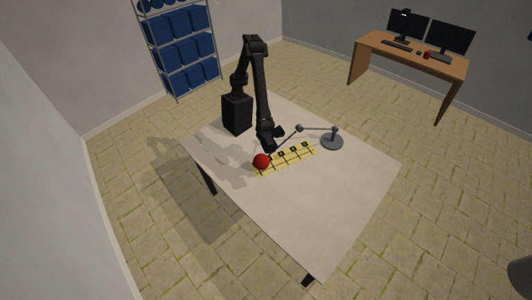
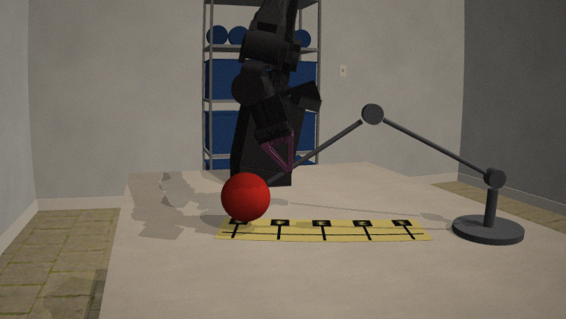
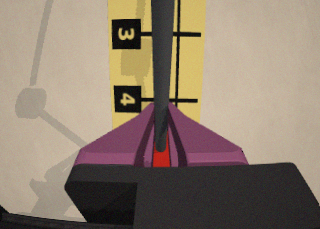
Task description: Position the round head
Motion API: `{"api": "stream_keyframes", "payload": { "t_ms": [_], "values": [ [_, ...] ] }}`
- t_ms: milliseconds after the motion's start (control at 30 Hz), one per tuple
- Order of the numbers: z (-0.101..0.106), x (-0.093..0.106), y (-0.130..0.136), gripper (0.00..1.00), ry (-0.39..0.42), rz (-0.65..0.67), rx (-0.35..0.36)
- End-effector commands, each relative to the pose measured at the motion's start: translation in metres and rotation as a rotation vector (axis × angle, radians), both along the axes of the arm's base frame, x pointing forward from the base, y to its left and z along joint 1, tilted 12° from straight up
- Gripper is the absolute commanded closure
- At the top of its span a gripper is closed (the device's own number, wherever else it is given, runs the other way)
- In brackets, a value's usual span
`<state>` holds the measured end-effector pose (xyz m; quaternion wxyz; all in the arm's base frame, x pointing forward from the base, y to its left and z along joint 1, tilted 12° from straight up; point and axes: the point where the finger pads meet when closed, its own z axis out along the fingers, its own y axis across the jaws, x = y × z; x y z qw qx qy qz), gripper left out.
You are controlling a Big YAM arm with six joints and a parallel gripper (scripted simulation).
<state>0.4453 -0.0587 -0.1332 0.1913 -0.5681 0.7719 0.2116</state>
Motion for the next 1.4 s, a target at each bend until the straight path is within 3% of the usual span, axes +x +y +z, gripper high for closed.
{"api": "stream_keyframes", "payload": {
  "t_ms": [0,467,1033,1367],
  "values": [
    [0.019,0.018,-0.024,1.0,-0.036,-0.025,-0.038],
    [0.04,0.027,-0.054,1.0,-0.036,-0.025,-0.038],
    [0.046,0.043,-0.07,1.0,-0.036,-0.025,-0.038],
    [0.038,0.04,-0.064,1.0,-0.036,-0.025,-0.038]
  ]
}}
